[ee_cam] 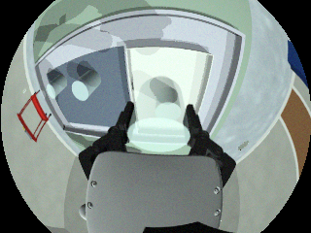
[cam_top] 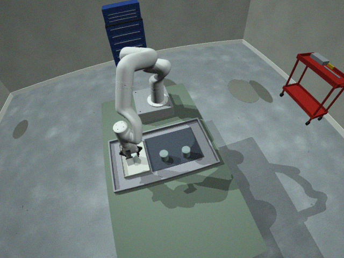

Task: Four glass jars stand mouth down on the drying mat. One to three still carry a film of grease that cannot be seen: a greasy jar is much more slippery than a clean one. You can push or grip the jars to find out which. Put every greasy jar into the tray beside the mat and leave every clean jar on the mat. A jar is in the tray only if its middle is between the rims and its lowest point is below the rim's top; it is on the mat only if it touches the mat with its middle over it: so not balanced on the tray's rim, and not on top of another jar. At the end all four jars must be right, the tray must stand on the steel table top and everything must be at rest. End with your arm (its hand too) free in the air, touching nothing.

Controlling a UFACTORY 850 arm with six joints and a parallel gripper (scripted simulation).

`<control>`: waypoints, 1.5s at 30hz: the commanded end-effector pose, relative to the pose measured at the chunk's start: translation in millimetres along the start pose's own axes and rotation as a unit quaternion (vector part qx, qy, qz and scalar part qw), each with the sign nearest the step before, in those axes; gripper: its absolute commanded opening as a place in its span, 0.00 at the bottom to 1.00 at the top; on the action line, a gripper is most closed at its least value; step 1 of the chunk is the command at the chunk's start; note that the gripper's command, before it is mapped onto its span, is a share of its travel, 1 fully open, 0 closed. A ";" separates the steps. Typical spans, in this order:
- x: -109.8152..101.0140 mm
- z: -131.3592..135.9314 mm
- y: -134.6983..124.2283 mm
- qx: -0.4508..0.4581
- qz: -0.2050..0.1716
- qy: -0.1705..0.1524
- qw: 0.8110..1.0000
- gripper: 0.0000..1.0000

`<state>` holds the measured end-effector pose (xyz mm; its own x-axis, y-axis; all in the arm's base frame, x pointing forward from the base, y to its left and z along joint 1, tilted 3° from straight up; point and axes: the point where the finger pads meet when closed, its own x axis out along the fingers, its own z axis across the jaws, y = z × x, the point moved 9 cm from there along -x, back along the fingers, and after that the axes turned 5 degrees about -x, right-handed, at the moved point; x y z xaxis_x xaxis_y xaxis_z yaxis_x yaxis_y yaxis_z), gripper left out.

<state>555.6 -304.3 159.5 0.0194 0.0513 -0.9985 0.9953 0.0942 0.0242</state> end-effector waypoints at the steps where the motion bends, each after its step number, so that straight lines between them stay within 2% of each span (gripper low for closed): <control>1: -0.9 17.1 5.8 0.000 0.001 0.000 1.000 0.00; 13: -0.9 20.2 6.7 0.000 0.001 0.000 1.000 0.00; 45: 72.0 20.3 6.8 0.000 0.001 0.000 1.000 0.00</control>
<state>564.6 -320.0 96.0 0.0187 0.0521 -0.9985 0.9953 0.0944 0.0235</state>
